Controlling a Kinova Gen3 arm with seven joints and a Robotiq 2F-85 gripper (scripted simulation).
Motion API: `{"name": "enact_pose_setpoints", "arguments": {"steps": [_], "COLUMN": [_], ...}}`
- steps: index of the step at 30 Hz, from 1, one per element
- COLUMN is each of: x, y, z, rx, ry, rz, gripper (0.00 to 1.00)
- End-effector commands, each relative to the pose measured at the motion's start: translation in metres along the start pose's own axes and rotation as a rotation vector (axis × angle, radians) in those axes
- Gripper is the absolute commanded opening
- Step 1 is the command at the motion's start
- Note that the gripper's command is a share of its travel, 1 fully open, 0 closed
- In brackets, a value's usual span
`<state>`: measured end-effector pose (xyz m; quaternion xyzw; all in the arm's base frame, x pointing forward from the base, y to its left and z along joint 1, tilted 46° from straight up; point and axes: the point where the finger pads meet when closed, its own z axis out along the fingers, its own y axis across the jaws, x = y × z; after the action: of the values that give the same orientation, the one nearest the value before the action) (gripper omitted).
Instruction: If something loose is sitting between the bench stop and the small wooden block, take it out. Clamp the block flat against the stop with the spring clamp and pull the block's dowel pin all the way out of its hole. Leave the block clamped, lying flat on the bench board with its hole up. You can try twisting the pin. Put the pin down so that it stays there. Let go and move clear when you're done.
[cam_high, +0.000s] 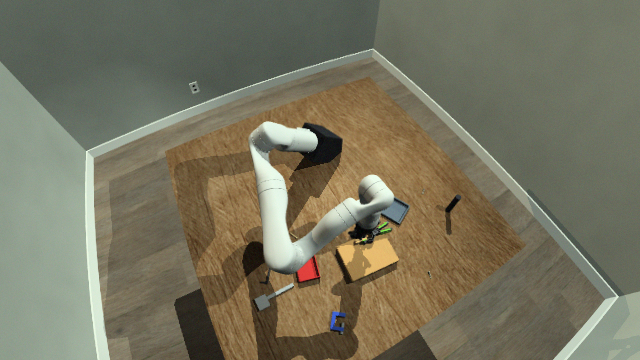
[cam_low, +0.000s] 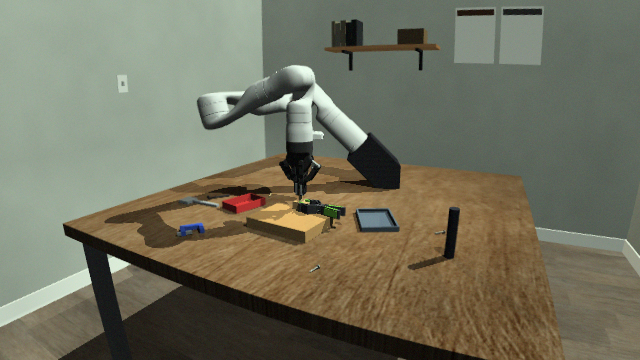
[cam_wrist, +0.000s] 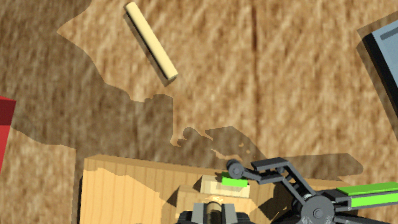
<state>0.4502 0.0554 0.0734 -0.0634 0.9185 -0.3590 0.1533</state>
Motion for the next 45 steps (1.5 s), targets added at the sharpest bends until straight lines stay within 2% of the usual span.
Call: {"name": "enact_pose_setpoints", "arguments": {"steps": [1,45], "x": [-0.0004,-0.0004], "y": [0.0002,0.0002], "z": [-0.0008,-0.001], "rx": [-0.001,-0.001], "ry": [-0.002,-0.002], "rz": [-0.015,-0.186], "gripper": [0.1,0.1]}}
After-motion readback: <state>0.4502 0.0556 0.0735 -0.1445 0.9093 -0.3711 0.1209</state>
